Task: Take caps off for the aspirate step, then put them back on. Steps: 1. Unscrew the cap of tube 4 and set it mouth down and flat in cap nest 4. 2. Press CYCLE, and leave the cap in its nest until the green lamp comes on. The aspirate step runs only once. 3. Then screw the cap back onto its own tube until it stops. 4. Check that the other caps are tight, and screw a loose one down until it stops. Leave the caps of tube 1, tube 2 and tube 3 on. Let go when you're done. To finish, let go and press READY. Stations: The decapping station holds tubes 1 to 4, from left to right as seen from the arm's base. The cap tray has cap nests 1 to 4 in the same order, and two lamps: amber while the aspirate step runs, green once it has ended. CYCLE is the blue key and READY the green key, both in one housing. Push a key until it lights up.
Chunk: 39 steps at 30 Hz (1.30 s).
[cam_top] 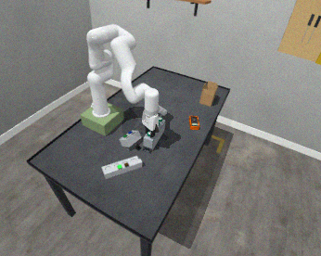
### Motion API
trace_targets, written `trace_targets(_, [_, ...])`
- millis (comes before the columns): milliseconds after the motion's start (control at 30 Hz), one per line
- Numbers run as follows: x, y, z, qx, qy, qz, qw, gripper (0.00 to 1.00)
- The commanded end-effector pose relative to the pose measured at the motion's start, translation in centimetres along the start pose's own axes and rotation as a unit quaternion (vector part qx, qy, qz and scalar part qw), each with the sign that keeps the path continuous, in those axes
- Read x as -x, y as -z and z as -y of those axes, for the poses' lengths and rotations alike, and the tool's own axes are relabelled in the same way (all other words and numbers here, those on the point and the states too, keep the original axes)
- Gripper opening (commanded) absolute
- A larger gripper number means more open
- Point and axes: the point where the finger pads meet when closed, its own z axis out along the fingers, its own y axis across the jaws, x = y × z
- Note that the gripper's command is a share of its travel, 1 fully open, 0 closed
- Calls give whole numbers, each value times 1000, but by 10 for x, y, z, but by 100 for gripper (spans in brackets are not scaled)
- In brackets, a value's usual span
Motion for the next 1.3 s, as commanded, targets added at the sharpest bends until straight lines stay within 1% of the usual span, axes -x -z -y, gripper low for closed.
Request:
trace_targets(0, [0, 1, -2, 1, 139, -3, 990, 46])
trace_targets(133, [0, 1, -2, 2, 218, -3, 976, 46])
trace_targets(200, [0, 1, -2, 2, 218, -3, 976, 46])
trace_targets(233, [0, 1, -2, 2, 268, -3, 963, 46])
trace_targets(267, [0, 1, -2, 2, 291, -3, 957, 46])
trace_targets(467, [0, 1, -2, 2, 391, -3, 920, 46])
trace_targets(800, [0, 1, -2, 2, 391, -3, 920, 46])
trace_targets(833, [0, 1, -2, 2, 391, -3, 920, 0])
trace_targets(1233, [0, 1, -2, 2, 391, -3, 920, 0])
trace_targets(1267, [0, 1, -2, 2, 368, -3, 930, 0])
